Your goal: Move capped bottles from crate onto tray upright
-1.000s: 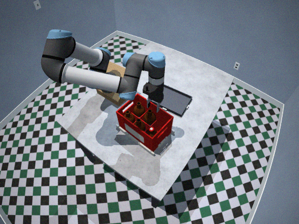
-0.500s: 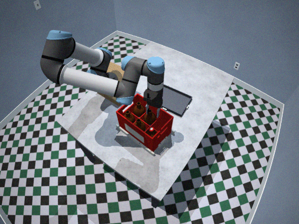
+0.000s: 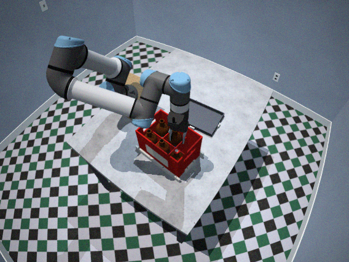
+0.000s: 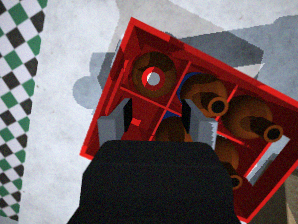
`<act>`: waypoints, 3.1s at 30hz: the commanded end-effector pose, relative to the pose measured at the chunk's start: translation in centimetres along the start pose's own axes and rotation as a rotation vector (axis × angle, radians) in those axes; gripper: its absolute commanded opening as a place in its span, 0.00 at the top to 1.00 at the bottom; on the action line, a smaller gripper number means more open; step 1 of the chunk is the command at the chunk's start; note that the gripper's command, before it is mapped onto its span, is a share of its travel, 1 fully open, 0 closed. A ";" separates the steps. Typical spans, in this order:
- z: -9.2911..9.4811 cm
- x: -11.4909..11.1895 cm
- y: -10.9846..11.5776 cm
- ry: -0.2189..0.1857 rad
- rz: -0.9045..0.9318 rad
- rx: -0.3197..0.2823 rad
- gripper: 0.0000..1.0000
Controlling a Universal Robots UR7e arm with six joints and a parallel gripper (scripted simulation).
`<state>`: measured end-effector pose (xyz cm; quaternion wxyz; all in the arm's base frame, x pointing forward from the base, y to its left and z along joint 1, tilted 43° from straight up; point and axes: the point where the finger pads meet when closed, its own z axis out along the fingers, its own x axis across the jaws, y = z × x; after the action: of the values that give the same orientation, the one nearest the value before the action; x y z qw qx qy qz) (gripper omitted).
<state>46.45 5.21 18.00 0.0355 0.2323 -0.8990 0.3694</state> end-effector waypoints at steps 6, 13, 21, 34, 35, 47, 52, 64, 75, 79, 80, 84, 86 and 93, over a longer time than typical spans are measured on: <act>0.1 -0.2 -1.2 -0.002 -0.073 0.000 0.00; 0.1 -0.4 -2.3 -0.005 -0.163 -0.001 0.00; 0.1 -0.4 -2.5 -0.003 -0.198 -0.001 0.00; 0.1 -0.5 -3.1 -0.010 -0.356 -0.003 0.00; 0.1 -0.5 -3.1 -0.010 -0.356 -0.003 0.00; 0.0 -0.5 -3.1 -0.010 -0.356 -0.003 0.00; 0.0 -0.5 -3.1 -0.010 -0.356 -0.003 0.00; 2.0 -0.5 -2.8 -0.010 -0.356 -0.003 0.00; 2.4 -0.5 -2.8 -0.009 -0.356 -0.004 0.00; 2.6 -0.5 -2.8 -0.010 -0.356 -0.003 0.00; 2.7 -0.5 -2.8 -0.010 -0.356 -0.003 0.00; 2.9 -0.5 -2.8 -0.010 -0.356 -0.003 0.00; 3.0 -0.5 -2.8 -0.010 -0.356 -0.003 0.00; 3.6 -0.5 -2.8 -0.010 -0.356 -0.003 0.00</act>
<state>48.44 1.52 17.42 0.0972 0.3897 -0.8444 0.3545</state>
